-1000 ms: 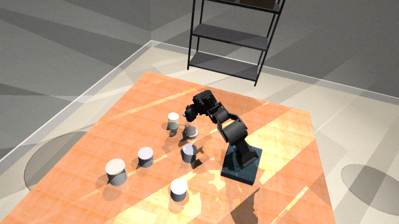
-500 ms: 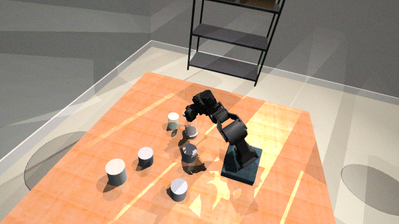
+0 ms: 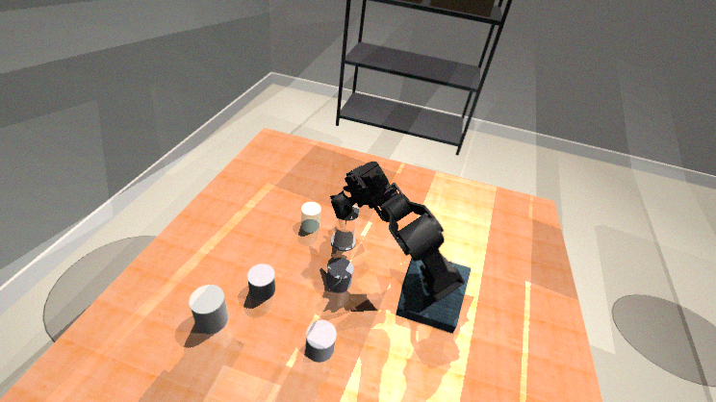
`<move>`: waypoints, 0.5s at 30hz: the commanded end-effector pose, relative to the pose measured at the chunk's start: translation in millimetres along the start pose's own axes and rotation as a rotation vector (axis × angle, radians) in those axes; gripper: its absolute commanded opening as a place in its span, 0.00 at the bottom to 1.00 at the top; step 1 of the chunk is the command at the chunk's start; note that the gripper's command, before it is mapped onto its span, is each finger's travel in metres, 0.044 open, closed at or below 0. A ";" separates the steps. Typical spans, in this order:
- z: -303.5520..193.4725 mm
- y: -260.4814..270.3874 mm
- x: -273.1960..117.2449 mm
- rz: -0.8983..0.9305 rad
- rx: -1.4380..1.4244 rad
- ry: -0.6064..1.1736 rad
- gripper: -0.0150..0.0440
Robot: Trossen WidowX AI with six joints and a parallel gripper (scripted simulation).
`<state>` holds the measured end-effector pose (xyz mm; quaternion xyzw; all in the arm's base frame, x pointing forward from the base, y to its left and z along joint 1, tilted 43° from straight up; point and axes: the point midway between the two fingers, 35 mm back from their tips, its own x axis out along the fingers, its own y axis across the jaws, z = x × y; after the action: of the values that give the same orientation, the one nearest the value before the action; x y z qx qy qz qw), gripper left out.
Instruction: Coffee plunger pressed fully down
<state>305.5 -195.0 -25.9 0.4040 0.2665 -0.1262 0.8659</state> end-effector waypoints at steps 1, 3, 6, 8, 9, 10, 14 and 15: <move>0.1 -0.5 -0.1 -0.003 -0.001 -0.001 0.91; 0.1 -0.5 -0.1 -0.003 -0.001 -0.001 1.00; 0.1 -0.5 -0.1 -0.003 -0.001 -0.001 1.00; 4.1 -0.8 -4.3 -0.004 -0.001 0.001 1.00; 7.7 -1.1 -8.3 -0.005 -0.001 0.003 1.00; 12.2 -1.2 -13.8 -0.006 -0.001 0.006 1.00; 36.2 1.2 -49.9 -0.006 0.001 0.015 1.00; 41.4 2.7 -60.2 -0.005 0.003 0.016 1.00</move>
<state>286.7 -207.1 -7.6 0.4135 0.2831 -0.1300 0.8555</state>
